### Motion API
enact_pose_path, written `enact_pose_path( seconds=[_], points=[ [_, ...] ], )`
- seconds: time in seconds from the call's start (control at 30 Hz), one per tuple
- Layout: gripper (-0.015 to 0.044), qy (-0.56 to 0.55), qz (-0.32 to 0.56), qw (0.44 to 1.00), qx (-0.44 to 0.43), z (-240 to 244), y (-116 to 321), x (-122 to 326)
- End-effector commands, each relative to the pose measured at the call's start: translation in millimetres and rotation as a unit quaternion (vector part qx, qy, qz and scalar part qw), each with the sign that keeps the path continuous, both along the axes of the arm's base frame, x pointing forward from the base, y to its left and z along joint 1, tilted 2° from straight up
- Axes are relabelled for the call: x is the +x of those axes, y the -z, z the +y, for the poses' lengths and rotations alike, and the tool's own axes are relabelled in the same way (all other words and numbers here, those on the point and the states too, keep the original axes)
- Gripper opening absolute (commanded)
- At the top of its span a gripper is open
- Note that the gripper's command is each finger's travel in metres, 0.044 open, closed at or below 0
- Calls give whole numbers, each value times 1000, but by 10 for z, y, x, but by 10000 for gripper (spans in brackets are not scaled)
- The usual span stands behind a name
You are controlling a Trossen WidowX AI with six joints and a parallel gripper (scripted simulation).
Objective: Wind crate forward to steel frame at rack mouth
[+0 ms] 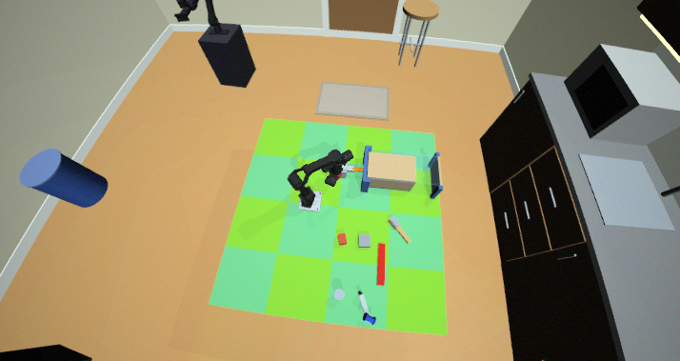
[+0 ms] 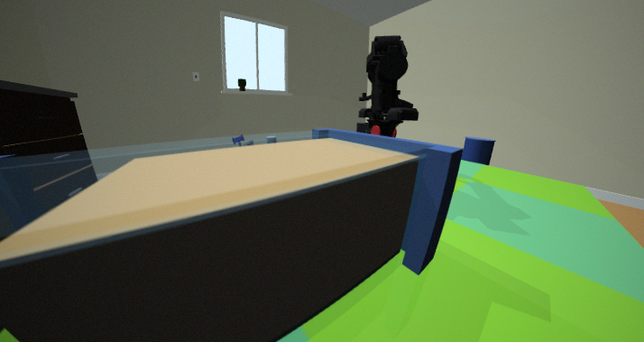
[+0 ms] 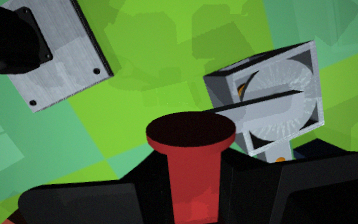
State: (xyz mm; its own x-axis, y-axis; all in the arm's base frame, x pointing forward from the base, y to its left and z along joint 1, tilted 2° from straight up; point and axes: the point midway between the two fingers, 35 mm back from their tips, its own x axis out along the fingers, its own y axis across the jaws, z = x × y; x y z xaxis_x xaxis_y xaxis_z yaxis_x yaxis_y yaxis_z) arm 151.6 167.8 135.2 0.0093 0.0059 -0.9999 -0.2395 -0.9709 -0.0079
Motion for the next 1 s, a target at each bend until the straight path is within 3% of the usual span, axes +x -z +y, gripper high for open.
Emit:
enact_pose_path(
  seconds=[0.0,0.97],
  points=[
    [0,6,-16,1000,0,6,-16,159],
    [0,6,-17,1000,0,100,-34,487]
  ],
)
